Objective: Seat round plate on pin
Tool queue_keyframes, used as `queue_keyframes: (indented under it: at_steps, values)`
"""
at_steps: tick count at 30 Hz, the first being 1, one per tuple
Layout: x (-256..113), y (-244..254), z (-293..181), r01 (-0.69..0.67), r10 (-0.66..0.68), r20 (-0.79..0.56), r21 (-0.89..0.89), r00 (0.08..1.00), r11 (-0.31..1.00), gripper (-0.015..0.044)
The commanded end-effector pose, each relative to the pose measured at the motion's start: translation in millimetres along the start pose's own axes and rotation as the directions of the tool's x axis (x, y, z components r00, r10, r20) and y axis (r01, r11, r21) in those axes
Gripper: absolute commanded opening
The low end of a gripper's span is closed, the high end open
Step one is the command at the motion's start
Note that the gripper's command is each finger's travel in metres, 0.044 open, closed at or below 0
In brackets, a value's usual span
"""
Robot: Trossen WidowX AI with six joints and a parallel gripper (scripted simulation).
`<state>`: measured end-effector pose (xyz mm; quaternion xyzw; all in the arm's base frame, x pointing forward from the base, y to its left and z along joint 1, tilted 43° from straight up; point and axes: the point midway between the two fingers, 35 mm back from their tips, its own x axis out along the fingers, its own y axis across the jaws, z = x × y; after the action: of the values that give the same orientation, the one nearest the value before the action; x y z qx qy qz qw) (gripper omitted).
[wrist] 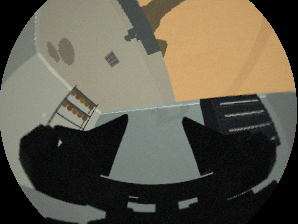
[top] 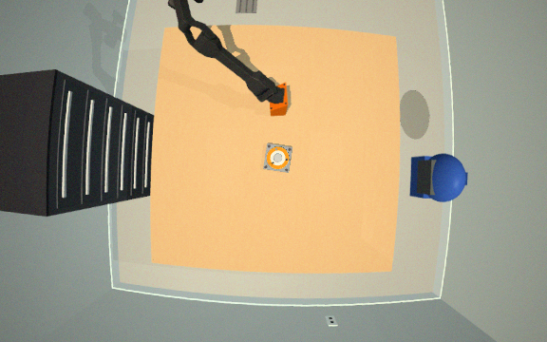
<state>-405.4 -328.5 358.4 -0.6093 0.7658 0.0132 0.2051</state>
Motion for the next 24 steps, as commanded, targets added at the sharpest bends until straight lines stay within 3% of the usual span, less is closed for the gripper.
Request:
queue_keyframes:
  at_steps: [1,8,10,15,19,24]
  values:
    - [1.9,-3.8,-0.6,0.005,-0.005,0.001,-0.009,1.000,1.000,0.0374]
    - [48.5,-119.0,-6.5,0.148,-0.140,0.049,-0.290,0.989,0.946,0.0190]
    - [51.6,-132.0,-7.6,0.154,-0.145,0.052,-0.327,0.988,0.932,0.0137]
    - [66.9,-230.8,-3.6,0.222,-0.211,0.086,-0.575,0.974,0.788,0.0006]
    - [68.9,-278.6,5.0,0.256,-0.249,0.111,-0.682,0.962,0.685,0.0000]
    - [59.5,-369.6,27.7,0.290,-0.317,0.159,-0.857,0.935,0.427,0.0000]
